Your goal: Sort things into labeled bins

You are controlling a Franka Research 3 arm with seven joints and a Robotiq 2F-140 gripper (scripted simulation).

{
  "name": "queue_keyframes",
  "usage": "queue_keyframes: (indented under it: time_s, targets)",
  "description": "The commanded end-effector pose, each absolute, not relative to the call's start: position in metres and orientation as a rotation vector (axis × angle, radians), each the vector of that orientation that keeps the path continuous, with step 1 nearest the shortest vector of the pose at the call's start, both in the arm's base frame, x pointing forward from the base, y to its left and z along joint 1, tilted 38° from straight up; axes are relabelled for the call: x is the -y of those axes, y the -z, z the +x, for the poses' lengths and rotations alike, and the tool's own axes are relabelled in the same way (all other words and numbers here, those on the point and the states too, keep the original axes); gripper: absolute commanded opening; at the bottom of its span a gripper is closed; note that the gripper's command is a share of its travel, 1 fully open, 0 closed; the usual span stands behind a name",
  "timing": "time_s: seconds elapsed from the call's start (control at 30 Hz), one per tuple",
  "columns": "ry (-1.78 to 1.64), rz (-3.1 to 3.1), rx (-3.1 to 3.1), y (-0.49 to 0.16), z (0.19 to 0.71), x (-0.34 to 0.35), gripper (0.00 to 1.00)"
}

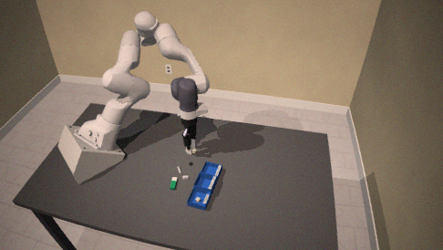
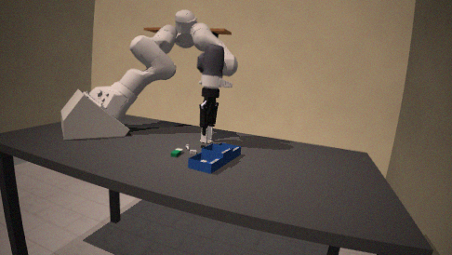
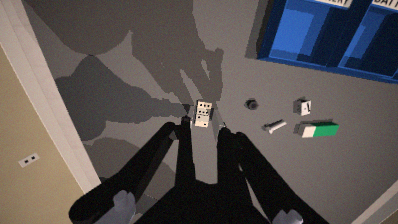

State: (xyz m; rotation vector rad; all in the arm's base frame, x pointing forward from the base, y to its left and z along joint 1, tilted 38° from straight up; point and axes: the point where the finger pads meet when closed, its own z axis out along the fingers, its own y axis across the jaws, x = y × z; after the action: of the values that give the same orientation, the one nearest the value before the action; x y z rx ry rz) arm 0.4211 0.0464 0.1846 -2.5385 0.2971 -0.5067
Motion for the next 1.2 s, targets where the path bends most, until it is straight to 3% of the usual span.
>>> queue_keyframes:
  time_s: [0.0, 0.73, 0.77, 1.17]
  targets:
    - [0.528, -2.546, -0.286, -0.1843, 0.4246, -0.0437, 0.25]
    - [0.528, -2.546, -0.286, -0.1842, 0.4209, -0.0471, 0.25]
    - [0.528, -2.546, -0.286, -0.1842, 0.4209, -0.0471, 0.13]
    - [0.528, -2.546, -0.286, -0.1842, 0.4209, -0.0471, 0.13]
